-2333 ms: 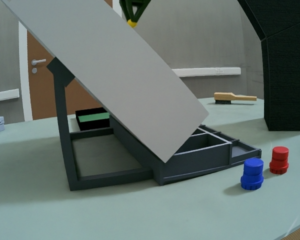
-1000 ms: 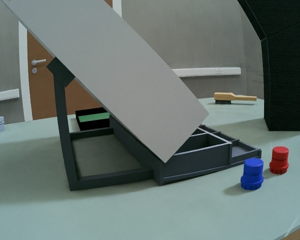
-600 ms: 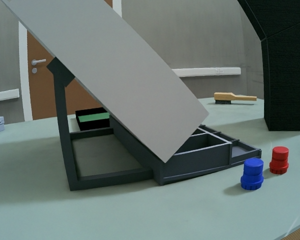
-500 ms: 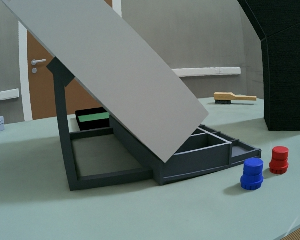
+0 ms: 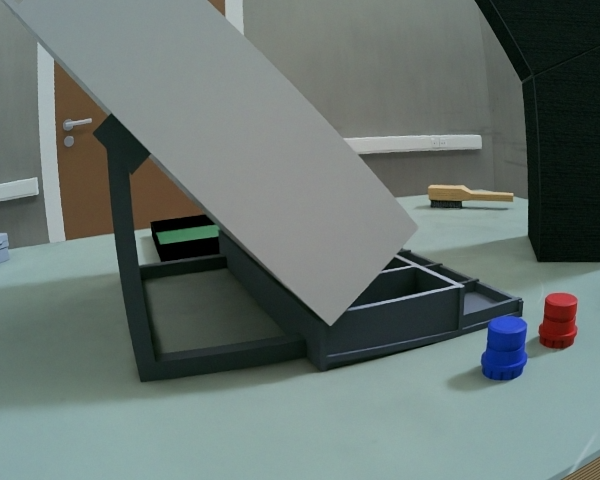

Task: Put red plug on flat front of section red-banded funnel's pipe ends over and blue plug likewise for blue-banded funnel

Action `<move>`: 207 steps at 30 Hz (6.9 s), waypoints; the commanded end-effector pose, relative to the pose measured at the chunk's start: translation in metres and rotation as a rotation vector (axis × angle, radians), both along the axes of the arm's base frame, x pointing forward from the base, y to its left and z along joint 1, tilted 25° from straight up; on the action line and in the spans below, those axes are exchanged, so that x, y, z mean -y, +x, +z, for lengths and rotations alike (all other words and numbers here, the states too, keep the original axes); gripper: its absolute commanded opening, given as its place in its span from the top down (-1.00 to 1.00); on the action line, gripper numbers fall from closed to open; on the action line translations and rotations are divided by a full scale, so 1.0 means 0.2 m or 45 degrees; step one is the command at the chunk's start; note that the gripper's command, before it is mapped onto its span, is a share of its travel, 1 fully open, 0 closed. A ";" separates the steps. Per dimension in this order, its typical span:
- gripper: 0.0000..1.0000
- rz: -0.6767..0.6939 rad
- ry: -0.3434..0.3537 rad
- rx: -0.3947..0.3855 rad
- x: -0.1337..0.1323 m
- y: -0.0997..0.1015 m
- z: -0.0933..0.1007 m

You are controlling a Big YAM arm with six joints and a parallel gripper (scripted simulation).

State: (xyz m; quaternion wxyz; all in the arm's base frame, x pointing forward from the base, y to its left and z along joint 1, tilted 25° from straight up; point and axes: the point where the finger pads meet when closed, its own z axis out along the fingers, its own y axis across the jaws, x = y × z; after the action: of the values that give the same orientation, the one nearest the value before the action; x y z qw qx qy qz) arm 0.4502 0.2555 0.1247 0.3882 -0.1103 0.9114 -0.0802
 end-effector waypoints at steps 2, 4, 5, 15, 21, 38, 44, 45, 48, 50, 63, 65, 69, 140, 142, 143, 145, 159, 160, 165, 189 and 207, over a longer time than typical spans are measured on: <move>1.00 0.014 -0.026 0.007 -0.04 0.15 0.07; 1.00 0.012 -0.021 0.008 -0.04 0.16 0.08; 1.00 0.012 -0.019 0.009 -0.05 0.17 0.08; 1.00 0.004 0.006 0.015 -0.07 0.26 0.11; 1.00 0.004 0.011 0.015 -0.08 0.27 0.12; 1.00 0.015 0.004 0.008 -0.08 0.28 0.13; 1.00 0.011 -0.005 0.013 -0.08 0.28 0.13; 1.00 0.010 -0.006 0.013 -0.08 0.28 0.13; 1.00 0.008 -0.010 0.016 -0.08 0.28 0.13; 1.00 0.007 -0.013 0.017 -0.08 0.28 0.13; 1.00 0.006 -0.013 0.018 -0.08 0.28 0.13; 1.00 0.006 -0.013 0.018 -0.08 0.28 0.13; 1.00 0.006 -0.012 0.018 -0.08 0.28 0.13; 1.00 0.019 -0.010 0.013 -0.05 0.34 -0.01; 1.00 0.020 -0.009 0.014 -0.05 0.34 -0.02; 1.00 0.020 -0.008 0.014 -0.05 0.34 -0.02; 1.00 0.021 -0.006 0.015 -0.04 0.34 -0.03; 1.00 0.028 0.003 0.021 -0.03 0.35 -0.05; 1.00 0.029 0.004 0.021 -0.03 0.35 -0.05; 1.00 0.031 0.008 0.024 -0.02 0.36 -0.06; -0.17 0.044 0.025 0.034 -0.06 0.34 -0.01; -0.17 0.044 0.025 0.035 -0.06 0.34 -0.01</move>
State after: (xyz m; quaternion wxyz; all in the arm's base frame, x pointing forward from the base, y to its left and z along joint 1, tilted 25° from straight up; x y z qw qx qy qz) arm 0.5157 0.2634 0.1152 0.3958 -0.1222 0.9075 -0.0696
